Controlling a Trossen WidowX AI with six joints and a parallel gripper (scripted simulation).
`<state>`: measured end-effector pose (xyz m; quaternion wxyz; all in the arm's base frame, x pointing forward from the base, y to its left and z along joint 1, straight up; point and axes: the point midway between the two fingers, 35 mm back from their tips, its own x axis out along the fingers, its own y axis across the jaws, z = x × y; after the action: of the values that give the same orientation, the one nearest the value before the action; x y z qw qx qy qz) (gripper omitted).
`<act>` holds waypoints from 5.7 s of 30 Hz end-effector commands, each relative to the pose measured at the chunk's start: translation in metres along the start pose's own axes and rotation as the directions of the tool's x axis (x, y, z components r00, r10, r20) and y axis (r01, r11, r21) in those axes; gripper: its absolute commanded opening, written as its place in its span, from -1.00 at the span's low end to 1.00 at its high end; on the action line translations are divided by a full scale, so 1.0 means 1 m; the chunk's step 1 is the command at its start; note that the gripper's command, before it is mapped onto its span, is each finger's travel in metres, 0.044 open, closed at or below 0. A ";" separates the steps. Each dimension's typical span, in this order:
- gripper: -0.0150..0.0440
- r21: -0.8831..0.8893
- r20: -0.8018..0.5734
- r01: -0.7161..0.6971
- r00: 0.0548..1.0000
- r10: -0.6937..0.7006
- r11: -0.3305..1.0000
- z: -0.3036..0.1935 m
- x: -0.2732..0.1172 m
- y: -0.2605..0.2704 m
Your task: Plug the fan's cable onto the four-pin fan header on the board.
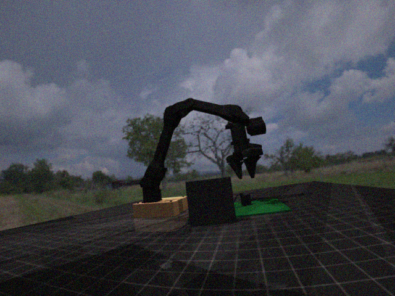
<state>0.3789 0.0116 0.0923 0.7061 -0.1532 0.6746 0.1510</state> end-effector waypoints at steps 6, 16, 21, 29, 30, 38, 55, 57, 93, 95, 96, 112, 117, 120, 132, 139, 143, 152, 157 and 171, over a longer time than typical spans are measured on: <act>1.00 0.003 -0.019 -0.003 1.000 0.003 1.000 -0.006 0.037 0.002; 1.00 0.003 -0.019 -0.003 1.000 0.003 1.000 -0.005 0.050 0.002; 1.00 0.003 -0.019 -0.003 1.000 0.003 1.000 -0.005 0.059 0.002; 1.00 0.003 -0.019 -0.003 1.000 0.003 1.000 -0.006 0.072 0.002; 1.00 0.003 -0.019 -0.003 1.000 0.003 1.000 -0.006 0.073 0.002; 1.00 0.003 -0.019 -0.003 1.000 0.003 1.000 -0.007 0.086 0.002; -0.07 0.000 -0.017 -0.006 1.000 0.006 1.000 -0.007 0.084 0.003; -0.25 0.000 -0.017 -0.006 1.000 0.006 1.000 -0.007 0.084 0.003; -0.49 0.559 -0.026 0.013 1.000 0.002 0.829 -0.107 0.032 -0.008; -0.49 0.613 -0.027 0.015 1.000 0.002 0.790 -0.118 0.033 -0.007; -0.49 0.640 -0.027 0.016 1.000 0.002 0.769 -0.124 0.033 -0.006; -0.49 0.702 -0.028 0.019 1.000 0.002 0.712 -0.137 0.036 -0.005; -0.49 0.705 -0.028 0.019 1.000 0.002 0.709 -0.134 0.034 -0.009; -0.49 0.705 -0.028 0.019 1.000 0.002 0.709 -0.134 0.034 -0.009; -0.49 0.704 -0.028 0.019 1.000 0.002 0.710 -0.134 0.053 -0.010; -0.49 0.704 -0.028 0.019 1.000 0.002 0.710 -0.134 0.056 -0.010; -0.49 0.704 -0.028 0.019 1.000 0.002 0.710 -0.134 0.056 -0.010; -0.49 0.702 -0.028 0.019 1.000 0.002 0.712 -0.133 0.056 -0.011; -0.49 0.700 -0.028 0.019 1.000 0.002 0.714 -0.133 0.056 -0.011; -0.49 0.698 -0.028 0.019 1.000 0.002 0.716 -0.134 0.059 -0.010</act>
<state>0.2646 -0.0530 0.0288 0.7027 0.1219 0.6906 -0.1200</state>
